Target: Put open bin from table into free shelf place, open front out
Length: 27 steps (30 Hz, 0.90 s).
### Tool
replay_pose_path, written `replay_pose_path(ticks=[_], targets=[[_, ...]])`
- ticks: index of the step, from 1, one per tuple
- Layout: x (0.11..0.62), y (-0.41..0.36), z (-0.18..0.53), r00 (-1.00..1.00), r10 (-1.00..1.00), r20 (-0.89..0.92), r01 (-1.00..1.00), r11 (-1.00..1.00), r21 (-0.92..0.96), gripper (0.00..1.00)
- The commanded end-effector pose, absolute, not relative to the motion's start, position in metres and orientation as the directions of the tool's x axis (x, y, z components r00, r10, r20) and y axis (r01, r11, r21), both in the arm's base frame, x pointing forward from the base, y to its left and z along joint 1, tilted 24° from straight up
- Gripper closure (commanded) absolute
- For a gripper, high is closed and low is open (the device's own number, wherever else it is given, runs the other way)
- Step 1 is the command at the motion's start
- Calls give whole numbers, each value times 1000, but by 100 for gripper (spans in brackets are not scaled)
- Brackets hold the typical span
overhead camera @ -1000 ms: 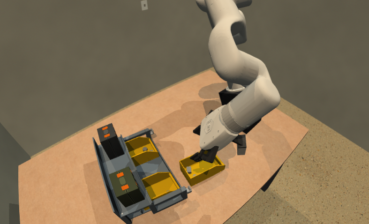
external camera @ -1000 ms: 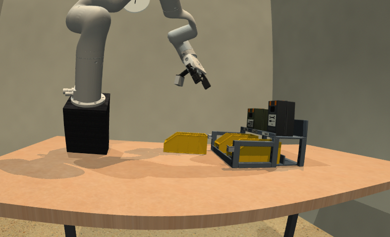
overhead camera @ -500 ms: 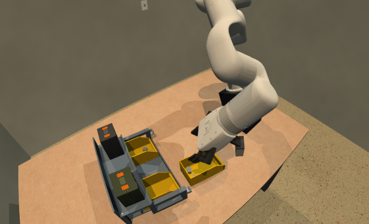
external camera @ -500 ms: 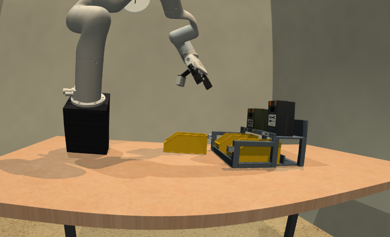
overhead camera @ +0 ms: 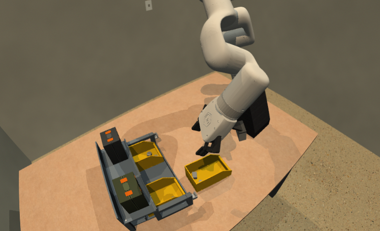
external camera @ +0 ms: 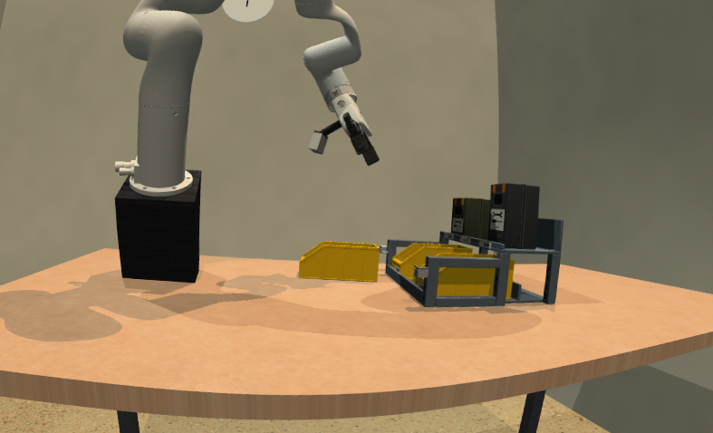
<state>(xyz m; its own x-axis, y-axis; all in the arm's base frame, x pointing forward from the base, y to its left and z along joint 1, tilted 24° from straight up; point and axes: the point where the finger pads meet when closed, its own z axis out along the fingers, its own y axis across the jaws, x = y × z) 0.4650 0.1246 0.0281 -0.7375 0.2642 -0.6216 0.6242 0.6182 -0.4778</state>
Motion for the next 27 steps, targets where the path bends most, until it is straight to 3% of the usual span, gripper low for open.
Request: replay_pose_path(ticks=[1,4,9,21,27], targets=[[466,125,30,-742,261,-617,611,641,-464,0],[466,125,30,-742,261,-617,611,641,-464,0],[434,88,38,-865,153,-478,404,777,-483,0],[434,88,38,-865,153,-478,404,777,-483,0],[403,51,46,-942,13,-335,175,871,-458,0]])
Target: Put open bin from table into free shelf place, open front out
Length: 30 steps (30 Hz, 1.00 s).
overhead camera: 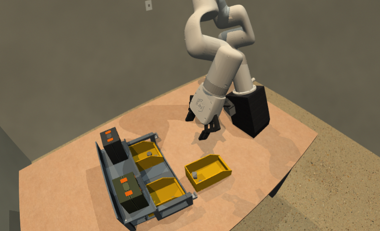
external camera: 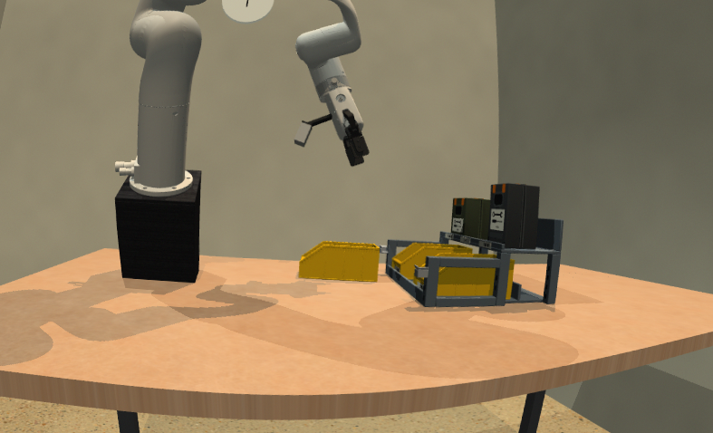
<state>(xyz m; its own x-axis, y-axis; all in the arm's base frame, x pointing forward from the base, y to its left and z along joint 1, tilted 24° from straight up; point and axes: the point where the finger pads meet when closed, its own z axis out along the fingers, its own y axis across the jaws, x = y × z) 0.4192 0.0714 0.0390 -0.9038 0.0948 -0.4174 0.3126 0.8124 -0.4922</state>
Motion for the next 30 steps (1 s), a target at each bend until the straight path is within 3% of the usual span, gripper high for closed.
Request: replay_pose_path(ticks=[1,30], targets=[[403,51,46,-942,13,-335,175,871,-458,0],[364,5,56,-945,4,-326,161,875,-456,0]])
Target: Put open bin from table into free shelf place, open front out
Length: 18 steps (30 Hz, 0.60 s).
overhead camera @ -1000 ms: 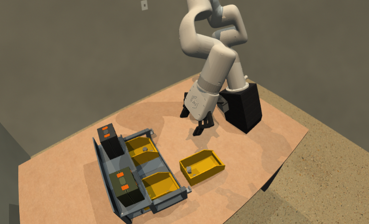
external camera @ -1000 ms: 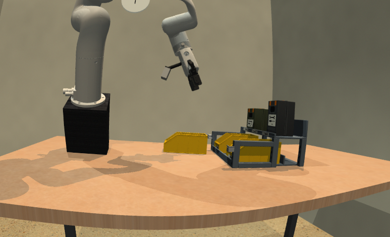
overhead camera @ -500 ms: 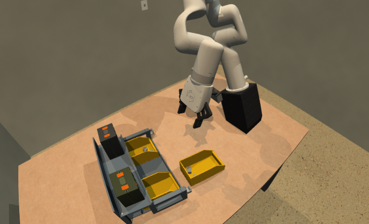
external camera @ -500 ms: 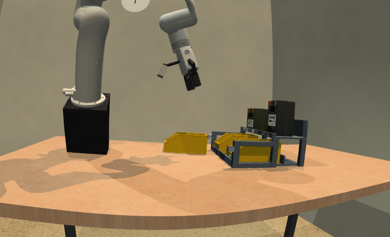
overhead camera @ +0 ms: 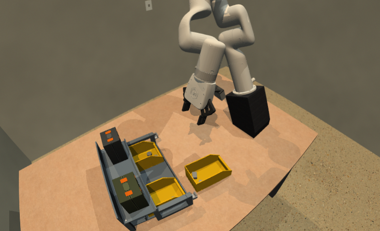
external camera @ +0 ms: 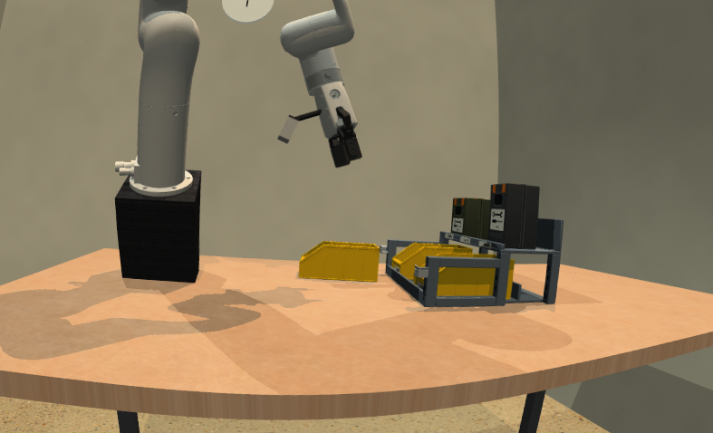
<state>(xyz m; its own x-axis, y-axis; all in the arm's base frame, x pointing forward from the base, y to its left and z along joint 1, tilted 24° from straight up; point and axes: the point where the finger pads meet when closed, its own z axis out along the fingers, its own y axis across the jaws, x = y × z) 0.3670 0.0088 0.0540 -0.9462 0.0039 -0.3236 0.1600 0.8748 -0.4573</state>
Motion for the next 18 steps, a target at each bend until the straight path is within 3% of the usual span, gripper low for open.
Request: replay_pose_path(ticks=[1,18], targets=[[362,2,56,-945,4,-326,161,875,-456,0],[361,1,57,-945,4,-326,161,875,-456,0]])
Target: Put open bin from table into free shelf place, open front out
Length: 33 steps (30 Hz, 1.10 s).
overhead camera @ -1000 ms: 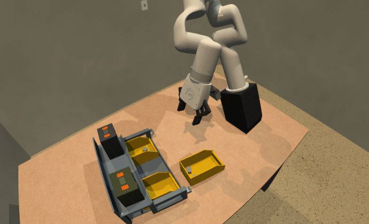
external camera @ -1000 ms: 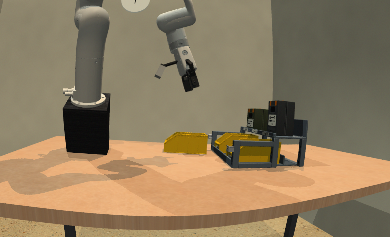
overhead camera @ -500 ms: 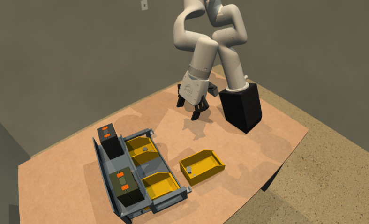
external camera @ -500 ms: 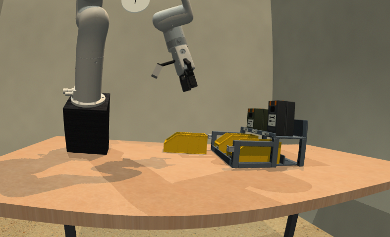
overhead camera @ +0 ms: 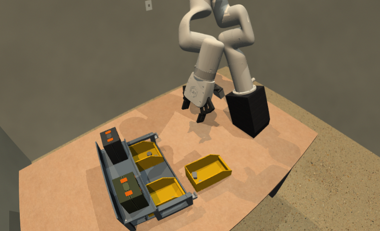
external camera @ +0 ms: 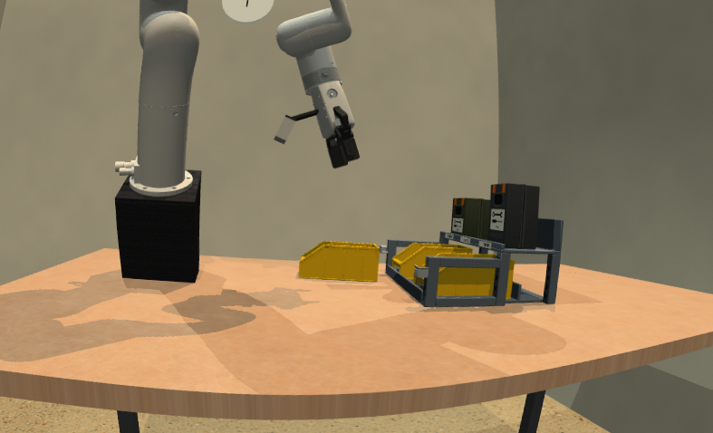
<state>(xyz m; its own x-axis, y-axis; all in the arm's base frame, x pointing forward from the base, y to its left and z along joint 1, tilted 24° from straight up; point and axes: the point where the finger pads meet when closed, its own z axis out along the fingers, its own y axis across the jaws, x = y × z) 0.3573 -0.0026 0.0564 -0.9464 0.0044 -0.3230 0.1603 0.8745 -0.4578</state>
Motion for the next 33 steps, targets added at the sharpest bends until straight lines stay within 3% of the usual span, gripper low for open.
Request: replay_pose_path(ticks=[1,33], targets=[[363,3,56,-945,4,-326,161,875,-456,0],[367,8,55,-945,4,-326,161,875,-456,0]])
